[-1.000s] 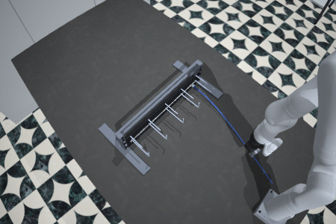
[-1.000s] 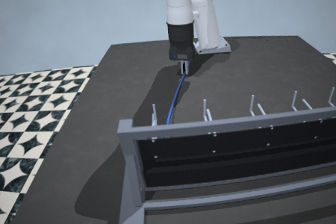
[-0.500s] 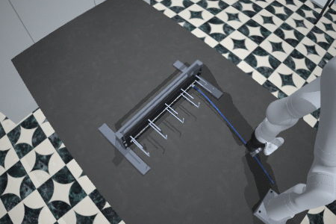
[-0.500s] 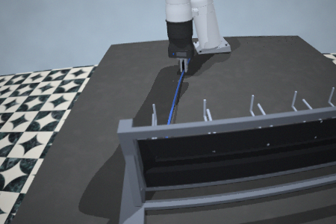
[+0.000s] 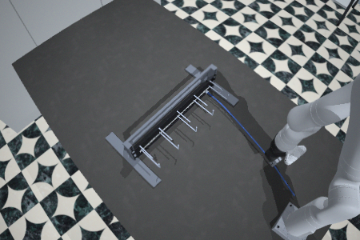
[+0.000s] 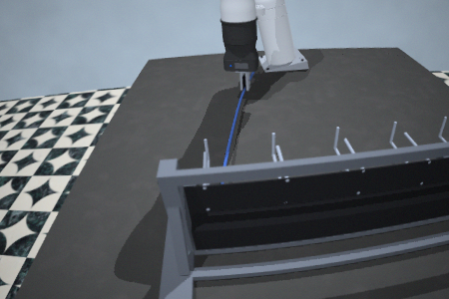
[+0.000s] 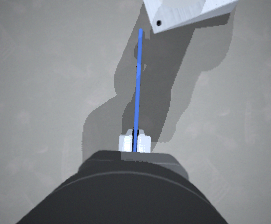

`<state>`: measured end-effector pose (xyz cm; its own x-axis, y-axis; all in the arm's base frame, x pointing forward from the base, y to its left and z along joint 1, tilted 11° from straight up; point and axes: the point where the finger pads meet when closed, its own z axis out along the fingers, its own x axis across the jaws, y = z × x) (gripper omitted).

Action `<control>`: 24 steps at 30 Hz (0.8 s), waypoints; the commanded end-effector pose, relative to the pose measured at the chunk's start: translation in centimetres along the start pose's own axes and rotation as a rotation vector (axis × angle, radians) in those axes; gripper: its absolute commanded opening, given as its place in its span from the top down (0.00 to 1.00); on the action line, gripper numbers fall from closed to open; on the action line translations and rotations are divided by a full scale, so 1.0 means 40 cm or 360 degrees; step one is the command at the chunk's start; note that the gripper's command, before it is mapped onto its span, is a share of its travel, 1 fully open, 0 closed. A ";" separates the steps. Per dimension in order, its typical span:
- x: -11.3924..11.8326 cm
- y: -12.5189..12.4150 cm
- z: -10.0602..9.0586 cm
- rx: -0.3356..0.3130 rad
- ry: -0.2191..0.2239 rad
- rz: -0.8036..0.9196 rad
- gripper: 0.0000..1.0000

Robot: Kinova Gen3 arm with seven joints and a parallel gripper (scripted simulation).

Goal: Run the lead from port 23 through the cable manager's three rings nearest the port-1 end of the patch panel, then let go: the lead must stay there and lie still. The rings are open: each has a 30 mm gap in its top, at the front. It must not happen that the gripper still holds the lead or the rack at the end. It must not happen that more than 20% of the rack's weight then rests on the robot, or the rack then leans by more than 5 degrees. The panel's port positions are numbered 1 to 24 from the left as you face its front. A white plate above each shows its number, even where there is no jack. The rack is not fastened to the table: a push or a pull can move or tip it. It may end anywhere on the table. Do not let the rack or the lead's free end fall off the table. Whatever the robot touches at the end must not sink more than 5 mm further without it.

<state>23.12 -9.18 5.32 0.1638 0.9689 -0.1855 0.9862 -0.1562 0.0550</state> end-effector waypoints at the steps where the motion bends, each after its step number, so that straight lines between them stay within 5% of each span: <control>1: 0.010 0.005 -0.011 -0.0012 0.0007 -0.0020 1.00; 24: 0.010 0.005 -0.042 -0.0012 0.0007 -0.0020 1.00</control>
<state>23.22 -8.60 6.86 0.1544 0.9709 -0.1832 0.9876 -0.1461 0.0578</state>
